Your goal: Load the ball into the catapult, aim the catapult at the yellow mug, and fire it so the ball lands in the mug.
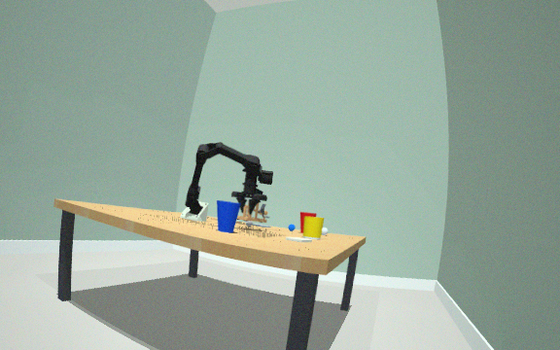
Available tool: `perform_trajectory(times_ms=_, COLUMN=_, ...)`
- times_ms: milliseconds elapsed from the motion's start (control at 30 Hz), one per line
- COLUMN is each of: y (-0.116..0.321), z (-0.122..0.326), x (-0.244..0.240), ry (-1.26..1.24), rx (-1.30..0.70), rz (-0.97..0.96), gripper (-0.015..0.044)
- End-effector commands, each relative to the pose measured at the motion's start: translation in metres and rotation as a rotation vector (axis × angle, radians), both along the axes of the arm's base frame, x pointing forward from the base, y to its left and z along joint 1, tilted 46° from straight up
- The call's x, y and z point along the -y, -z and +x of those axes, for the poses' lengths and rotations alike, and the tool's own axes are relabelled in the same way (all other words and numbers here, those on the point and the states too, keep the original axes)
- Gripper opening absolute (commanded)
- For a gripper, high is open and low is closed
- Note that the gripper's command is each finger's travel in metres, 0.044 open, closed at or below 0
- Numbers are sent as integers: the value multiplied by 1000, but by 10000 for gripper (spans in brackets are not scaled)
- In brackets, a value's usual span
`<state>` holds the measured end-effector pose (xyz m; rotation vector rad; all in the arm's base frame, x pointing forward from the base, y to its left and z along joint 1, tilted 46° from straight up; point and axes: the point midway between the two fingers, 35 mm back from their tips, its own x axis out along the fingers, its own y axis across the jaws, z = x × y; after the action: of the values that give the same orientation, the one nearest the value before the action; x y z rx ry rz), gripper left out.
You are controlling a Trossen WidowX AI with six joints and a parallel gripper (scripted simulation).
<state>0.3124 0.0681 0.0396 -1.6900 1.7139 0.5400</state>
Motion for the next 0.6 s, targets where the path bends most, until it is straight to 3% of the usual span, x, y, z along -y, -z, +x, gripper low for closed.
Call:
perform_trajectory(times_ms=0, y=-4, z=7, x=0, ry=-45, rx=-33, rz=-4, gripper=0)
perform_trajectory(times_ms=567, y=8, z=10, x=11, ry=-46, rx=-33, rz=-3, gripper=0)
